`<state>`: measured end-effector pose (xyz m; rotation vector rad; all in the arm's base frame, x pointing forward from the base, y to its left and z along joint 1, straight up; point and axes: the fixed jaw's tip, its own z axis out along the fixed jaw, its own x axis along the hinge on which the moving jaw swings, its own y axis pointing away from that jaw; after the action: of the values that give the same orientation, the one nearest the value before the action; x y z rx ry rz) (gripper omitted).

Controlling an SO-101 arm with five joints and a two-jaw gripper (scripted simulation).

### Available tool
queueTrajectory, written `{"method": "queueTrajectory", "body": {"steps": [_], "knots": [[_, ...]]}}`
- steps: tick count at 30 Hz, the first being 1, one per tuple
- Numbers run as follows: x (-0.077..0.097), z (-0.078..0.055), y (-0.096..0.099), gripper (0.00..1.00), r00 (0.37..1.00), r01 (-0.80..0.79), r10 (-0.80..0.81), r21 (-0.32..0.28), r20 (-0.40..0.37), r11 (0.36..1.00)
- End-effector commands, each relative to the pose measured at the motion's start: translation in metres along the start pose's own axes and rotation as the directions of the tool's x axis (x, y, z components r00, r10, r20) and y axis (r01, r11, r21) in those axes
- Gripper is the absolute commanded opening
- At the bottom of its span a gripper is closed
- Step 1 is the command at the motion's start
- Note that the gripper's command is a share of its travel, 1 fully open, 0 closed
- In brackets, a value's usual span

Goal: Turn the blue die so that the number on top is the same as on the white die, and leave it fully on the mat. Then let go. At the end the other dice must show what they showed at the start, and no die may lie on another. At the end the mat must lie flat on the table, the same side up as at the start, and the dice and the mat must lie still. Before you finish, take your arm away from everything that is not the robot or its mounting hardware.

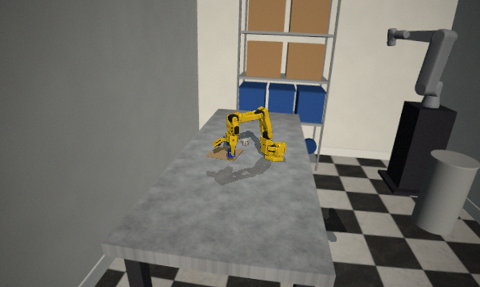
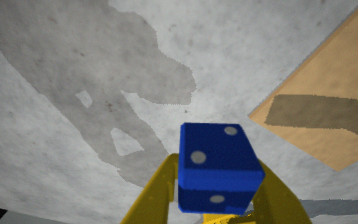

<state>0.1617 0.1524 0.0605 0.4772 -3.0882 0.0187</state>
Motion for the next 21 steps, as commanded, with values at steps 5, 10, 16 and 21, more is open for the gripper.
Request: {"method": "queueTrajectory", "body": {"steps": [5, 10, 16, 21], "knots": [[-0.0073, -0.0220, 0.0040, 0.00, 0.970, 0.218, -0.214, -0.024, 0.115, 0.976], [-0.0065, -0.0220, 0.0038, 0.00, 0.942, 0.318, -0.314, -0.012, 0.116, 0.948], [-0.0049, -0.0217, 0.0030, 0.00, 0.842, 0.530, -0.528, 0.015, 0.116, 0.848], [-0.0036, -0.0215, 0.0019, 0.00, 0.708, 0.698, -0.697, 0.040, 0.110, 0.715]]}}
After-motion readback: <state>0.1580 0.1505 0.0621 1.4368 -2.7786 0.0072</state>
